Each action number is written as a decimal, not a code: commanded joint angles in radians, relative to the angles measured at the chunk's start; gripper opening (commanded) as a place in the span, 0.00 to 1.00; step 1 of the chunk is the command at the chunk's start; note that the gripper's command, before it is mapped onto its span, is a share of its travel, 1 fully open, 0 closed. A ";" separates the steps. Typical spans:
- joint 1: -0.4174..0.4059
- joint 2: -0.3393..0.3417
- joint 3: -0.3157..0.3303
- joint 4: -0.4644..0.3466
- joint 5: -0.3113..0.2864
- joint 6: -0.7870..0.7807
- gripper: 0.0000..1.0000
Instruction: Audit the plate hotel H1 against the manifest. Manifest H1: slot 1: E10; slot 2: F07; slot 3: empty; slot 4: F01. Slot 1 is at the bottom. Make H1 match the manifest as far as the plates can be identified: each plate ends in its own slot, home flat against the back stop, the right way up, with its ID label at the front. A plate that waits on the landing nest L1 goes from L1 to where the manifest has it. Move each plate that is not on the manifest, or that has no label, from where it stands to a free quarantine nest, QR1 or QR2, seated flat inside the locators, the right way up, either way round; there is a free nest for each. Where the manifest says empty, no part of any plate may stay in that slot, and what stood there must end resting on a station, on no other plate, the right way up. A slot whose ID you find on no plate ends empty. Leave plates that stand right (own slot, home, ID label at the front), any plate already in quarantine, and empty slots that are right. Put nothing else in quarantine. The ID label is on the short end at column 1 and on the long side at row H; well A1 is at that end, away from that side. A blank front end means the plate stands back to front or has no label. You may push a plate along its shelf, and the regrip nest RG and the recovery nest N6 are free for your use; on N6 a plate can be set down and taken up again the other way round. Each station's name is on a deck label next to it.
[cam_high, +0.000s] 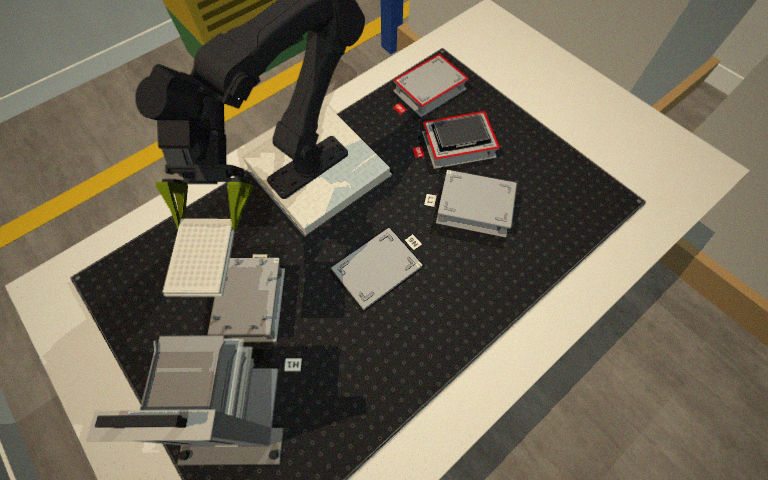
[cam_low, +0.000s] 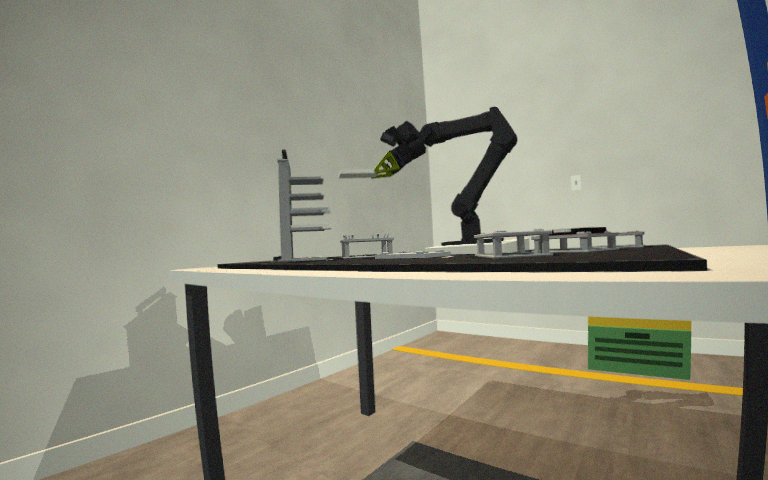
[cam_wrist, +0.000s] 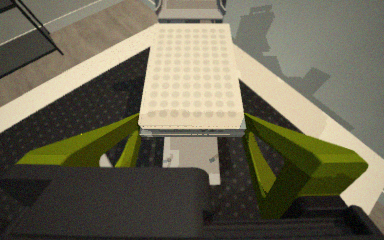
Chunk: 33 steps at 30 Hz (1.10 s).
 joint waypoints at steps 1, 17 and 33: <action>-0.003 -0.002 0.006 0.002 -0.010 -0.001 0.86; -0.003 -0.002 0.003 0.004 -0.010 -0.001 0.86; 0.012 0.009 0.007 0.018 0.003 0.009 0.86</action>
